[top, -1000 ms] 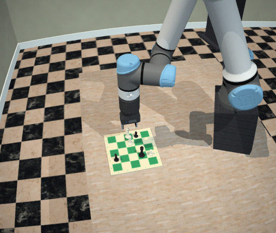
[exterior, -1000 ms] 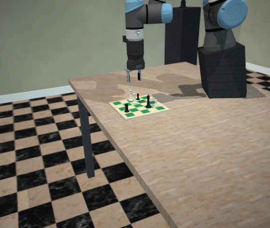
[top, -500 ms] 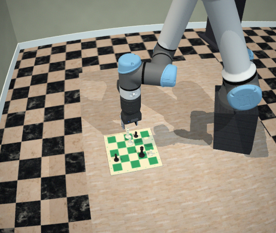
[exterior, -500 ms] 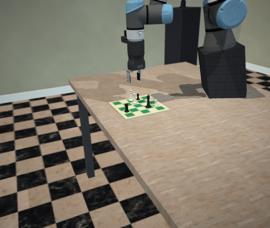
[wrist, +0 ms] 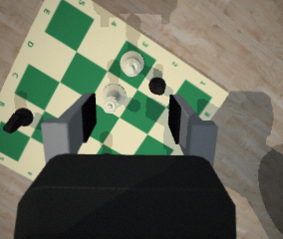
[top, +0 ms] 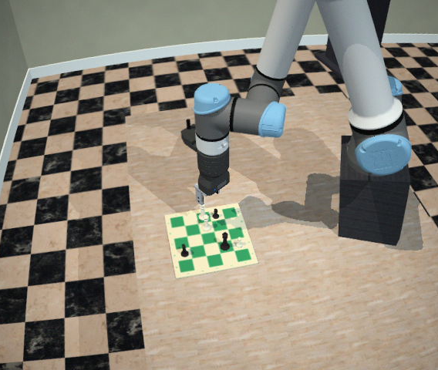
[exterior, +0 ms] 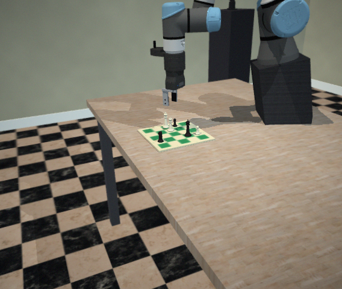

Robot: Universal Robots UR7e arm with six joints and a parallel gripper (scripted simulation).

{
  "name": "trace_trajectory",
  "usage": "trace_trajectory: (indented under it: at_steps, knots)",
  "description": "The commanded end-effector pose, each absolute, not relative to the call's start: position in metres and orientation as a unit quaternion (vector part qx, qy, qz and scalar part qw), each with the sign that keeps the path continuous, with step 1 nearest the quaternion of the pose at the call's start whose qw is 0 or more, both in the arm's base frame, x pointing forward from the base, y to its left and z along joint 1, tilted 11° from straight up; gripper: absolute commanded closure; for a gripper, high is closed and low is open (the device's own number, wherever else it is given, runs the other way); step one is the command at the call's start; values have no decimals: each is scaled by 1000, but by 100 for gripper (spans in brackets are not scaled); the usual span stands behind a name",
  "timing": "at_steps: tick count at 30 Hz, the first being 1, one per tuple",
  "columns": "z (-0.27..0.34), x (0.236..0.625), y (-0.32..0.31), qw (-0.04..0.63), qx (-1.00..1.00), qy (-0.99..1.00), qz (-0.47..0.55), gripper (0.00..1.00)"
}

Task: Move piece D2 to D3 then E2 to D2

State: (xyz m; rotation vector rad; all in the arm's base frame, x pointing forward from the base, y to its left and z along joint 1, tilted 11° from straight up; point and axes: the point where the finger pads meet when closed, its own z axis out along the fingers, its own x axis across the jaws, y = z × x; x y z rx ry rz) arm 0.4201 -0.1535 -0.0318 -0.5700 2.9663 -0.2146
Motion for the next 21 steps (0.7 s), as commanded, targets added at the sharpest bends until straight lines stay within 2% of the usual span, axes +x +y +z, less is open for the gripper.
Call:
trace_trajectory:
  at_steps: [1, 21]
  knots:
    - [-35, 415, -159, 55, -301, 949, -75, 0]
    - [-43, 399, -164, 36, -515, 852, -86, 0]
